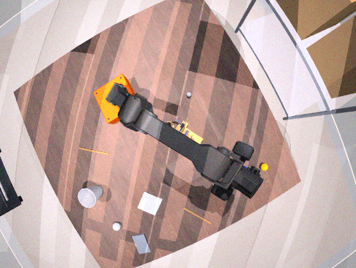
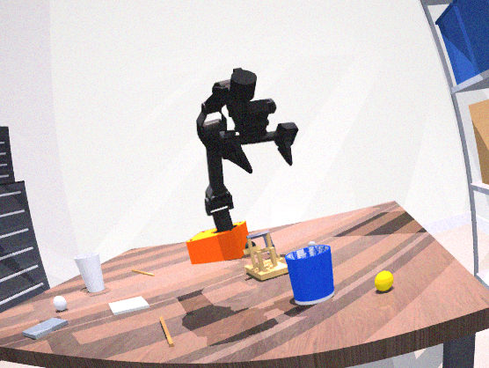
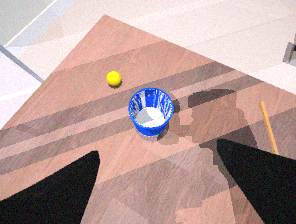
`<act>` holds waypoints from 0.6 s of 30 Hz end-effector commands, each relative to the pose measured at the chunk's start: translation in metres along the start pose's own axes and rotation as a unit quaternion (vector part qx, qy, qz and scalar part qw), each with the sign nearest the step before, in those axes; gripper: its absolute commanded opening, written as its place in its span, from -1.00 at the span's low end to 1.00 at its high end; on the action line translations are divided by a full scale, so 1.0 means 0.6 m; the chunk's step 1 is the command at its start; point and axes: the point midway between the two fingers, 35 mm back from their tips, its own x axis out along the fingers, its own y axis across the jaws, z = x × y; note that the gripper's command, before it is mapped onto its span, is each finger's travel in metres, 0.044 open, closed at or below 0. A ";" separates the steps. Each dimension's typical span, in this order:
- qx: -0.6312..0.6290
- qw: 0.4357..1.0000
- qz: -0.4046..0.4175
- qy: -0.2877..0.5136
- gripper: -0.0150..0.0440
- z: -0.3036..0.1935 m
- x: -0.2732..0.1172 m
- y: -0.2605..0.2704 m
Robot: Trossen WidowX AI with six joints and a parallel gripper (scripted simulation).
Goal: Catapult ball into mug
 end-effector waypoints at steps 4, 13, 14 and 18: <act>-0.003 1.000 0.001 -0.004 1.00 0.004 0.001 0.000; -0.001 1.000 0.000 -0.004 1.00 0.003 0.001 -0.005; 0.001 1.000 -0.002 -0.003 1.00 0.001 0.000 -0.009; 0.001 1.000 -0.002 -0.003 0.64 0.001 0.000 -0.009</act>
